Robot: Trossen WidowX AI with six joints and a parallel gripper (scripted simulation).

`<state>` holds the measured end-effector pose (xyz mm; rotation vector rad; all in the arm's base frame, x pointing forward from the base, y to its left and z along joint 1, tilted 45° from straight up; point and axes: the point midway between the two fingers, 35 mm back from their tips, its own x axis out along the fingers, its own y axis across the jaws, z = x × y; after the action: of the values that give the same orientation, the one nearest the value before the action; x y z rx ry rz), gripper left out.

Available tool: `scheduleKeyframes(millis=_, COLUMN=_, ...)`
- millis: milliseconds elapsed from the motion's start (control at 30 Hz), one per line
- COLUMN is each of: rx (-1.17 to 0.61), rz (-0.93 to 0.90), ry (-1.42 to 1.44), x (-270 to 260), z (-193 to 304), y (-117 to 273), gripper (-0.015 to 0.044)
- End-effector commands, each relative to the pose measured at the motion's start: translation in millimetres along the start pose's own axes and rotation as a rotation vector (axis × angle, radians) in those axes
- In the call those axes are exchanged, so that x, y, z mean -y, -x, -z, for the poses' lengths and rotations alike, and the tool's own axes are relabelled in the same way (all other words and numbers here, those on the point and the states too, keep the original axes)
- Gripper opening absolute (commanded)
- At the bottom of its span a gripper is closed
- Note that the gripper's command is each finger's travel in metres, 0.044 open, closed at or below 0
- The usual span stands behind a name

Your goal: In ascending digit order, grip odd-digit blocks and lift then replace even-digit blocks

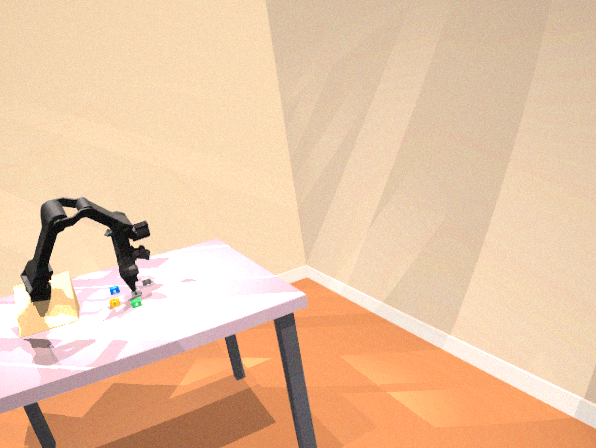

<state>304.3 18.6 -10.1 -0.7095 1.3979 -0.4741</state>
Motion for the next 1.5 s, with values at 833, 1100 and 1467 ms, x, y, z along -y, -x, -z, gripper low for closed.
scheduleKeyframes(millis=833, rx=0.003, rz=0.008, ry=0.008, x=0.8, z=0.9, y=-20.7, gripper=0.012)
scheduleKeyframes(millis=1100, rx=0.003, rz=0.008, ry=0.008, x=0.8, z=0.9, y=-20.7, gripper=0.012)
scheduleKeyframes(millis=1467, rx=0.003, rz=0.008, ry=0.008, x=0.8, z=0.9, y=-20.7, gripper=0.012)
